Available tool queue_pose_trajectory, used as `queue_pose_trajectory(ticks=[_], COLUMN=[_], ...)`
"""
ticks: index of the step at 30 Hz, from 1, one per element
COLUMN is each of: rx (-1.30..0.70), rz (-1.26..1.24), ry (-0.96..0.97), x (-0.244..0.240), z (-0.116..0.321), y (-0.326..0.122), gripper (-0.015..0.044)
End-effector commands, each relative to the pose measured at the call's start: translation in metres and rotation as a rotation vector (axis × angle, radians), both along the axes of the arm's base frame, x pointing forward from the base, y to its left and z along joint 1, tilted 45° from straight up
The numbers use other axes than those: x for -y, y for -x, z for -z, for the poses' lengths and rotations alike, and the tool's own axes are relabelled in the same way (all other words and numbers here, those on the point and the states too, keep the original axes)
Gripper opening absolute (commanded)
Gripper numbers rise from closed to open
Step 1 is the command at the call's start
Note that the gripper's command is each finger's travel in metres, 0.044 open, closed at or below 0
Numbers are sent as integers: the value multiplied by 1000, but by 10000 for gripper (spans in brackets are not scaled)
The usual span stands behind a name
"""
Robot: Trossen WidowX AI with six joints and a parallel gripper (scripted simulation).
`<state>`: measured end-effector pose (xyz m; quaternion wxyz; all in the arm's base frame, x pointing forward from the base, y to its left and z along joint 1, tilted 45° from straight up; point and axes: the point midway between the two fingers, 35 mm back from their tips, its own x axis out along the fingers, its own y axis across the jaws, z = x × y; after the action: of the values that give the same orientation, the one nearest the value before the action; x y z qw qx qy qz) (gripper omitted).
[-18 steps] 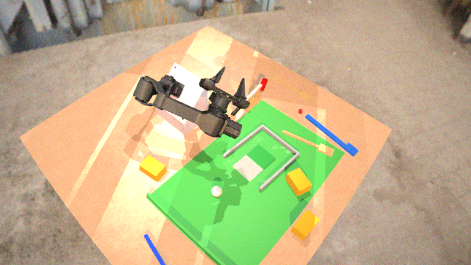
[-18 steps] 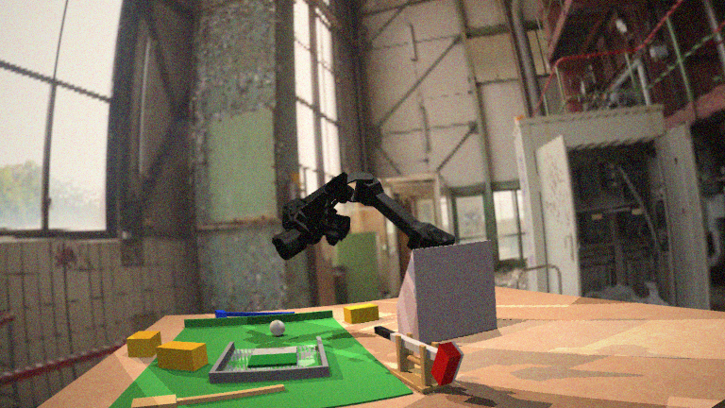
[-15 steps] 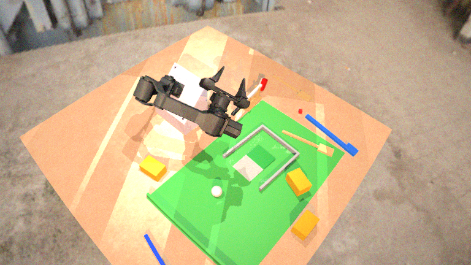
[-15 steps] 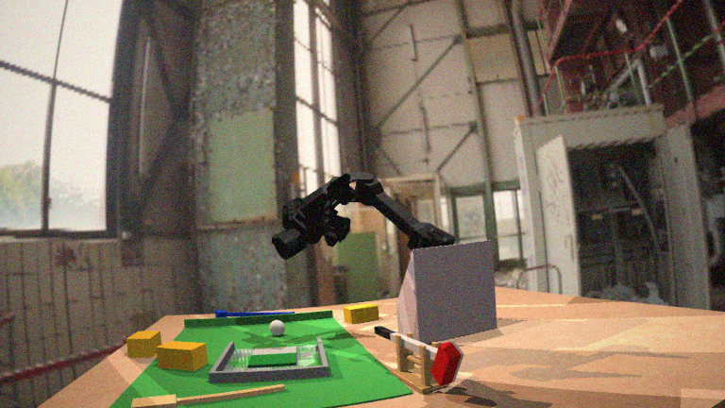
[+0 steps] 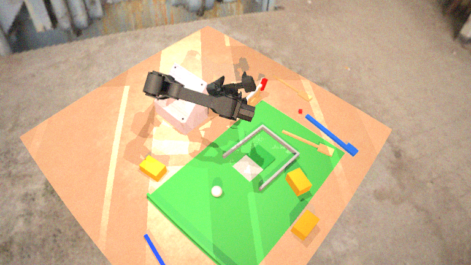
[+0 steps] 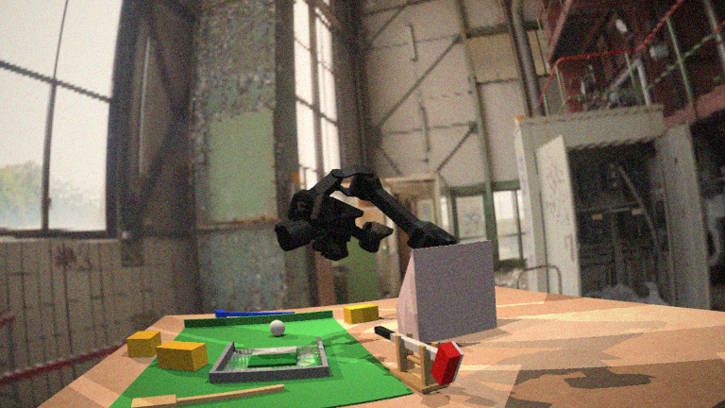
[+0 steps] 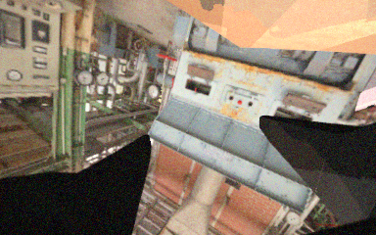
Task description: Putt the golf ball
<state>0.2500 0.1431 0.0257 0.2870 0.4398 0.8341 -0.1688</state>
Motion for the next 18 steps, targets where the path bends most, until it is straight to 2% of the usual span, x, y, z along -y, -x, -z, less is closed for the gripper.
queue_pose_trajectory(ticks=[1, 9, 18], rx=[402, 596, 501], rz=[-786, -1672, -2375], ry=[0, -90, -196], x=[19, 45, 64], z=[73, 121, 139], y=[25, 24, 11], gripper=[440, 440, 440])
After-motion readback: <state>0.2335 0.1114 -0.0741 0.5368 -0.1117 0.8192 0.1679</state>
